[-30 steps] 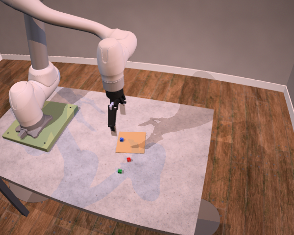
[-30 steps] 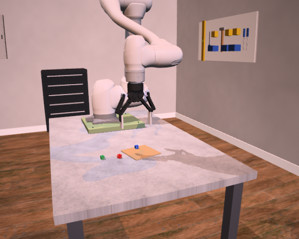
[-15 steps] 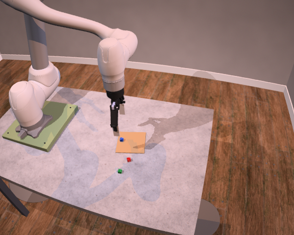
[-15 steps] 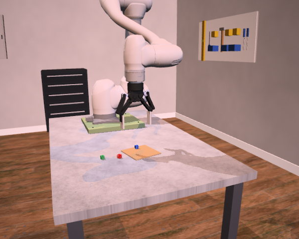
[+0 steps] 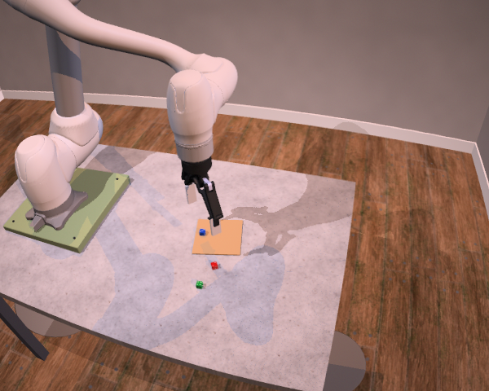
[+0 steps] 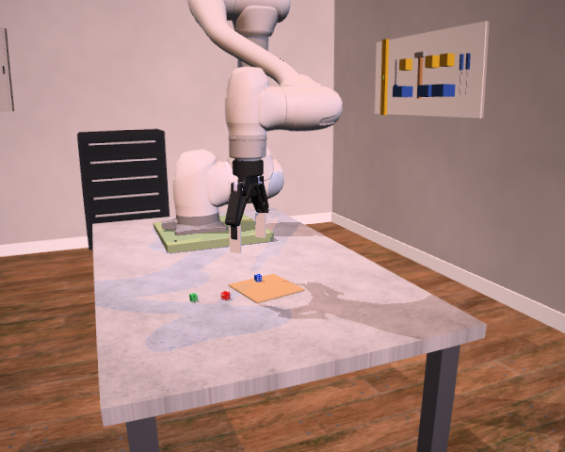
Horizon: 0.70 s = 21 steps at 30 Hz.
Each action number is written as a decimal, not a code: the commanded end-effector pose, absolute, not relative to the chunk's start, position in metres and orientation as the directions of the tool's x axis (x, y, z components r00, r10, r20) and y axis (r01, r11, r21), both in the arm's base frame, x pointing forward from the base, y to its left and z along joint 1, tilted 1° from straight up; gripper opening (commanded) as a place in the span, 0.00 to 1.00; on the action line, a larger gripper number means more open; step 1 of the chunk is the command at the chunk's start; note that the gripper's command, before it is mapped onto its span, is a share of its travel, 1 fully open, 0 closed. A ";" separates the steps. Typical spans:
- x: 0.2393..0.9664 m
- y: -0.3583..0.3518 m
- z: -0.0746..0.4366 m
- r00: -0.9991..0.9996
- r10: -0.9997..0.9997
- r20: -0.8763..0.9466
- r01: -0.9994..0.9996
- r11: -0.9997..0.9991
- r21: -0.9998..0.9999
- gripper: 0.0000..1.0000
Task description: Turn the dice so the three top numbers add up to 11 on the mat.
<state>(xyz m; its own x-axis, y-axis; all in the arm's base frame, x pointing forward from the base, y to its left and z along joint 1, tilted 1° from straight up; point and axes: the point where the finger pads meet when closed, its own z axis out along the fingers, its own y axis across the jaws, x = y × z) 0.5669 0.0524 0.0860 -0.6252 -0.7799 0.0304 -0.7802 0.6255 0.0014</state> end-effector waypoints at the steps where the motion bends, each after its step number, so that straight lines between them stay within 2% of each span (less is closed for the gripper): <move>1: 0.576 0.042 0.084 -0.481 -0.876 0.020 -0.876 0.481 0.014 1.00; 11: 0.595 0.017 0.079 -0.025 -1.000 0.011 -0.999 0.025 0.022 1.00; 13: 0.598 0.012 0.078 0.071 -0.997 0.009 -0.997 -0.071 0.023 1.00; 16: 0.599 0.010 0.078 0.093 -0.996 0.009 -0.995 -0.093 0.023 1.00; 18: 0.605 0.002 0.076 0.250 -0.968 0.005 -0.968 -0.250 0.024 1.00; 19: 0.605 0.002 0.076 0.251 -0.968 0.005 -0.968 -0.251 0.024 1.00; 21: 0.610 -0.006 0.074 0.376 -0.926 0.002 -0.926 -0.376 0.025 1.00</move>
